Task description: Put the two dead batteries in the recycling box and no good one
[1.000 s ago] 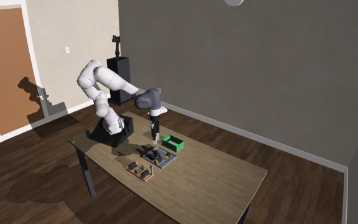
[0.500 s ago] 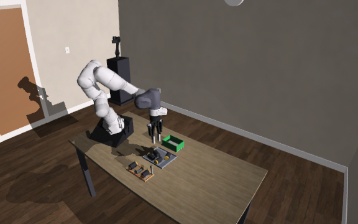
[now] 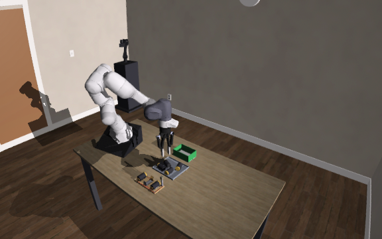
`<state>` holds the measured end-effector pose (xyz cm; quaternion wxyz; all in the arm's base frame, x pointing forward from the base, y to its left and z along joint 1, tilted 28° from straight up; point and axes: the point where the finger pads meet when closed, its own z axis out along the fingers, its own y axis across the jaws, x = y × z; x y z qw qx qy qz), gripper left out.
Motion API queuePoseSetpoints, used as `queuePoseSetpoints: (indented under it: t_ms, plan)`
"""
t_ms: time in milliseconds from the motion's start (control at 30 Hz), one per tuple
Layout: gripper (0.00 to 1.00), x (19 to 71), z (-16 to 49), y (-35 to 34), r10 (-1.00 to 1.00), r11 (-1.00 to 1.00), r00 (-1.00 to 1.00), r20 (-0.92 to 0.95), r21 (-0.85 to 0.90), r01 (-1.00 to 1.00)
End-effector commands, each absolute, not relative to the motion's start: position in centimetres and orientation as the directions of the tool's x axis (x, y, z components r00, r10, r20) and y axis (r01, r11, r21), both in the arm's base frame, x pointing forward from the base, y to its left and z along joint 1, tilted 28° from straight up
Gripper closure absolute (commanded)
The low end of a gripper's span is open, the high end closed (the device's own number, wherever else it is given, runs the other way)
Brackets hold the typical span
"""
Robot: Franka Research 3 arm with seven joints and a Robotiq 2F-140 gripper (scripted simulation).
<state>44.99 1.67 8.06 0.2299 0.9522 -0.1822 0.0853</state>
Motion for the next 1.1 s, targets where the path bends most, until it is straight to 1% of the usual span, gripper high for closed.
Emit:
queuePoseSetpoints:
  t_ms: [0,100,1067]
  plan:
    - [0.71,45.7,5.3,0.6,-0.342,-0.822,0.9,0.271,0.377,-0.427]
    - [0.71,45.8,4.1,0.0,-0.342,-0.822,0.9,0.271,0.377,-0.427]
    - [0.71,45.8,4.1,0.0,-0.342,-0.822,0.9,0.271,0.377,-0.427]
